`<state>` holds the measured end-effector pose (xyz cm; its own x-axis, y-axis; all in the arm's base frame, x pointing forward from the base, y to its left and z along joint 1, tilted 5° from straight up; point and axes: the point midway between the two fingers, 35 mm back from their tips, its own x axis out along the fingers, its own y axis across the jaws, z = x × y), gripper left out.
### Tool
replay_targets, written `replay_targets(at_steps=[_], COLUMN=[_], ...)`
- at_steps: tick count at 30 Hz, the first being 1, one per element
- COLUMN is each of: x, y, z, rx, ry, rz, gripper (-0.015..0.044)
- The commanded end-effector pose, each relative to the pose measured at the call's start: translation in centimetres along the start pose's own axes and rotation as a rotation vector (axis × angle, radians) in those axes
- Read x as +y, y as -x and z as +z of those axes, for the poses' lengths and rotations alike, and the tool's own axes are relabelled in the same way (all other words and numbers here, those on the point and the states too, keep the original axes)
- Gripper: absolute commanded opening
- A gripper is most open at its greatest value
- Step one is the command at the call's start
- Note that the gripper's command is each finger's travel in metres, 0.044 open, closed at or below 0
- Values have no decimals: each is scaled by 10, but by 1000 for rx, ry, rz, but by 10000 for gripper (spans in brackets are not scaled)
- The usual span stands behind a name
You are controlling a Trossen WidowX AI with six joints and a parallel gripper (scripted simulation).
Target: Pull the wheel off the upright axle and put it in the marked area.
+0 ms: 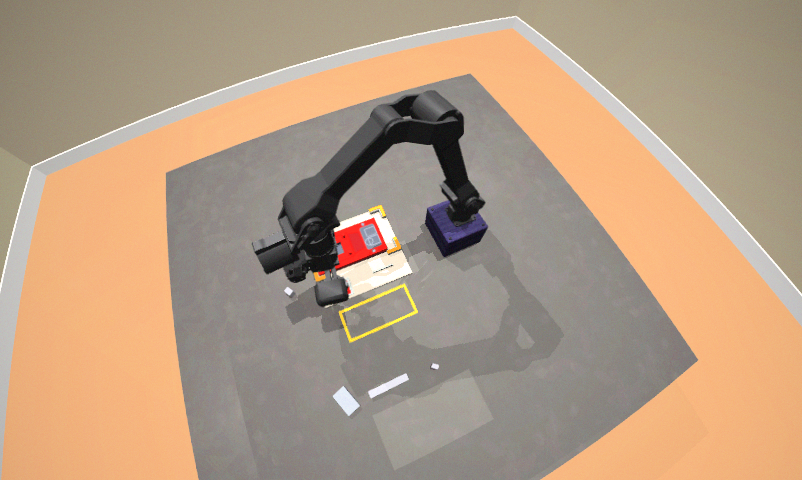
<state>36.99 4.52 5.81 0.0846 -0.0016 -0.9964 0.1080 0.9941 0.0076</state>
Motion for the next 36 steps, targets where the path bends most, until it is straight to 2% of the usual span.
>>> replay_targets(at_steps=[1,16,26,32,35,36], x=[0,4,-1,-3,-2,-2], y=[-4,-8,-69,-79,-75,-75], z=[-9,-1,-5,-8,-9,-9], rx=[78,77,77,77,90,90], ry=[127,127,127,127,120,120], rz=[-73,-73,-73,-73,-72,-72], gripper=[300,300,300,300,221,215])
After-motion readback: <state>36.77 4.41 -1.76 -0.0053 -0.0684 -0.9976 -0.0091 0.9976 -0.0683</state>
